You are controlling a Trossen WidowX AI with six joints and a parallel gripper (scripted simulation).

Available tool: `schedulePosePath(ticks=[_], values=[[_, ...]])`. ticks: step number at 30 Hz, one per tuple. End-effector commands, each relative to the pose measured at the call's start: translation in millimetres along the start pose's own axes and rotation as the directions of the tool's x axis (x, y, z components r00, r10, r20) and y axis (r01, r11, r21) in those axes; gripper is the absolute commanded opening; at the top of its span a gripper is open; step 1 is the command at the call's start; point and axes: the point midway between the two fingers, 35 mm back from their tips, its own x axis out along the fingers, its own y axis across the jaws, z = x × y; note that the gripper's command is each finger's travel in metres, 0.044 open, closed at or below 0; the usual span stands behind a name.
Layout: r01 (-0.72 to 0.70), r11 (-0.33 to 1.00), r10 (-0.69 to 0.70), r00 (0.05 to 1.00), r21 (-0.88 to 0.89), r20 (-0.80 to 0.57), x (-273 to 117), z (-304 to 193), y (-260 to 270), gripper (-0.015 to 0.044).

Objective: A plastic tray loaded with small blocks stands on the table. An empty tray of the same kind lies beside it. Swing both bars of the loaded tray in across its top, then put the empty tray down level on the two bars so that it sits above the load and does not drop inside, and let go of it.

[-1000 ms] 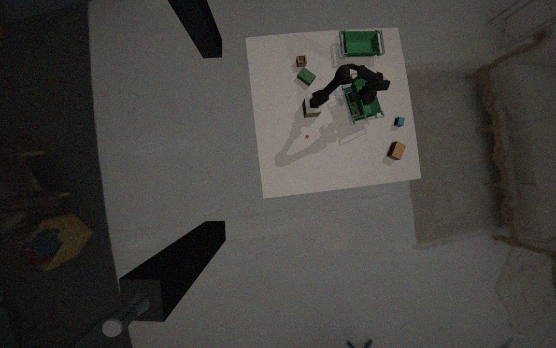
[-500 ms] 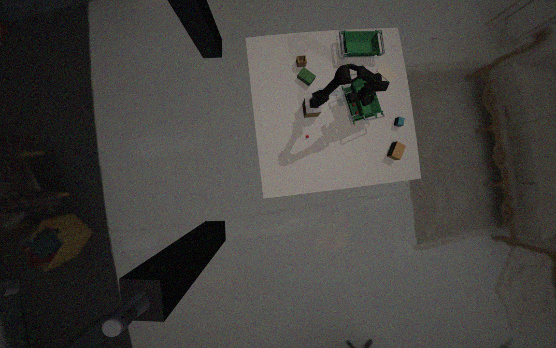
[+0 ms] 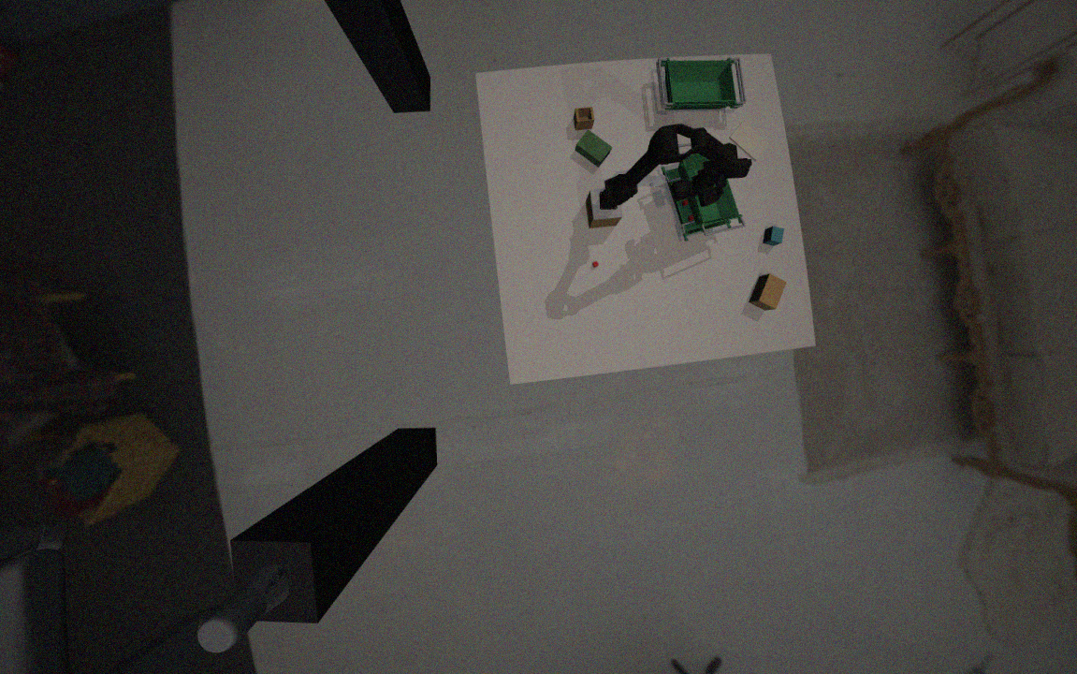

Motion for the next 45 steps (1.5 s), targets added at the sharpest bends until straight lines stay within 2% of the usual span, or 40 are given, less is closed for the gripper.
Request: schedulePosePath(ticks=[1, 45], values=[[0.02, 1.0, -0.02, 1.0, -0.002, 0.001, 4.9, -0.1, -4.1, 0.0], [0.02, 1.0, -0.02, 1.0, -0.002, 0.001, 12.5, 0.1, -6.7, 0.0]])
